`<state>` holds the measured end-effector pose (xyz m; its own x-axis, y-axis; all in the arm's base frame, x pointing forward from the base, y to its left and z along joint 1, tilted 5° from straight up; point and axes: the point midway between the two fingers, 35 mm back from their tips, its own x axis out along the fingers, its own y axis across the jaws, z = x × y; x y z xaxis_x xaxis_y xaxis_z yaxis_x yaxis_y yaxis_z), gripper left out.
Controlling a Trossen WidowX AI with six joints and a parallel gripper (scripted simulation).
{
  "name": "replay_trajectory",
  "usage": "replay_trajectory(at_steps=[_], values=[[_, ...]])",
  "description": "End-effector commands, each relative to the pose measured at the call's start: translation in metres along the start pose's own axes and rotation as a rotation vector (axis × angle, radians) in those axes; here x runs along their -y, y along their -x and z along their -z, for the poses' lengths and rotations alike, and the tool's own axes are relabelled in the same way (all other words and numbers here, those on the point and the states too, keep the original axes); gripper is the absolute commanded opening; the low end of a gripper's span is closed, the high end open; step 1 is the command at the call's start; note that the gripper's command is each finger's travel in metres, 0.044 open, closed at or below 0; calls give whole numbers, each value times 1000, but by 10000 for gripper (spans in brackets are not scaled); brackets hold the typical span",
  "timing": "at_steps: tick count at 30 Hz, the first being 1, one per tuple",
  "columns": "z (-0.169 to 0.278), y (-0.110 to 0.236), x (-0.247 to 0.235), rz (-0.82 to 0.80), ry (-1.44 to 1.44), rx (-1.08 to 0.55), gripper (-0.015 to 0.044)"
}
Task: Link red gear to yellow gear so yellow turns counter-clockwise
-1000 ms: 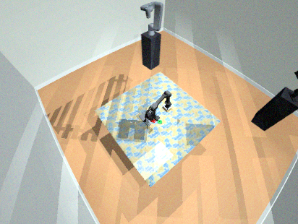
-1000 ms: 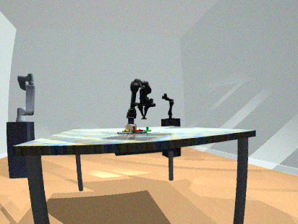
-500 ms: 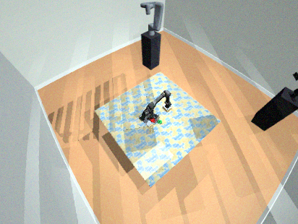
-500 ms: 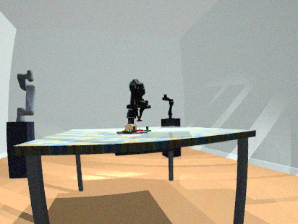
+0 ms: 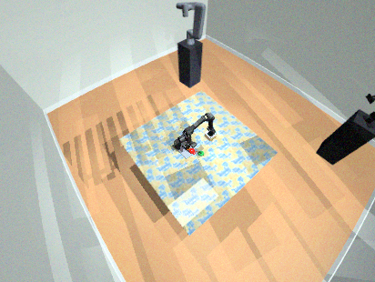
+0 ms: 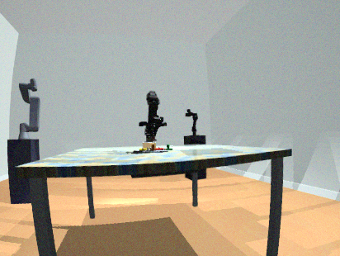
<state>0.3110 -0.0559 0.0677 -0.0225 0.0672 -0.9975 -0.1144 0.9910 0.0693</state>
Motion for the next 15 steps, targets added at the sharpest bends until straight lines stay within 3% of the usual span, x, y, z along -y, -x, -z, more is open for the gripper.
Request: replay_trajectory(at_steps=[1,15], values=[[5,-4,10,4,7,1,0],[22,-15,36,3,7,-1,0]])
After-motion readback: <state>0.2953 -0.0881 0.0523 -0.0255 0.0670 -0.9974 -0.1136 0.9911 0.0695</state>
